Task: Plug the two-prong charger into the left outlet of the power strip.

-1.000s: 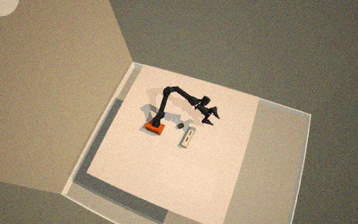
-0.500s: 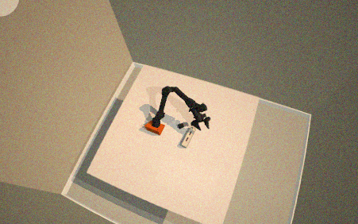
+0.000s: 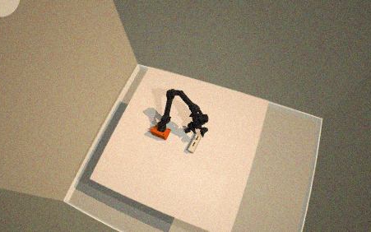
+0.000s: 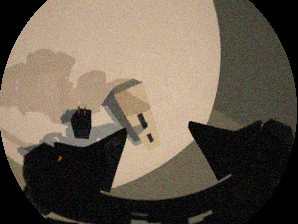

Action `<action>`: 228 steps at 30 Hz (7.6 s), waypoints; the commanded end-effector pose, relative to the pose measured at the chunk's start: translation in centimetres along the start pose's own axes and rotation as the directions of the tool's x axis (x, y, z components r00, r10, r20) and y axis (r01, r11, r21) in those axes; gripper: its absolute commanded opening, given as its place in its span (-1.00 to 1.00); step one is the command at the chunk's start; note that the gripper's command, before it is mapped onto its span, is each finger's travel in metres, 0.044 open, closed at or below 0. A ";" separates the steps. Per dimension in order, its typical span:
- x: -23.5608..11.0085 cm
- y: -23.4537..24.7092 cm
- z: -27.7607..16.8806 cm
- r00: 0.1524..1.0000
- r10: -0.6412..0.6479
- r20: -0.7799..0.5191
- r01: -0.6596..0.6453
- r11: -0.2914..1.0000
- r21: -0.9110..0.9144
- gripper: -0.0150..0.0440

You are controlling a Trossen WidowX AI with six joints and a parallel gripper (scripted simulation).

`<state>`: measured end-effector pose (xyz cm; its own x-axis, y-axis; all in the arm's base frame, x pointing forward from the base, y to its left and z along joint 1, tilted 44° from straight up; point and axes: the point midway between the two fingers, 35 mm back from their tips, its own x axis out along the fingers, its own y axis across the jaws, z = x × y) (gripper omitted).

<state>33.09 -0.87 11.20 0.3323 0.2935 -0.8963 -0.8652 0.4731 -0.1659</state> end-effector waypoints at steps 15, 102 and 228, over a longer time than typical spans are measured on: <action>-2.0 11.3 -1.7 0.877 0.431 0.210 -0.479 0.805 0.350 1.00; -0.8 12.2 -1.5 0.870 0.441 0.219 -0.492 0.792 0.361 -0.49; 5.3 9.1 -2.4 0.840 0.474 0.264 -0.368 0.142 0.919 -0.49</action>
<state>25.94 2.99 3.86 -0.0355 0.6878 -0.7250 0.0965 0.7245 0.6825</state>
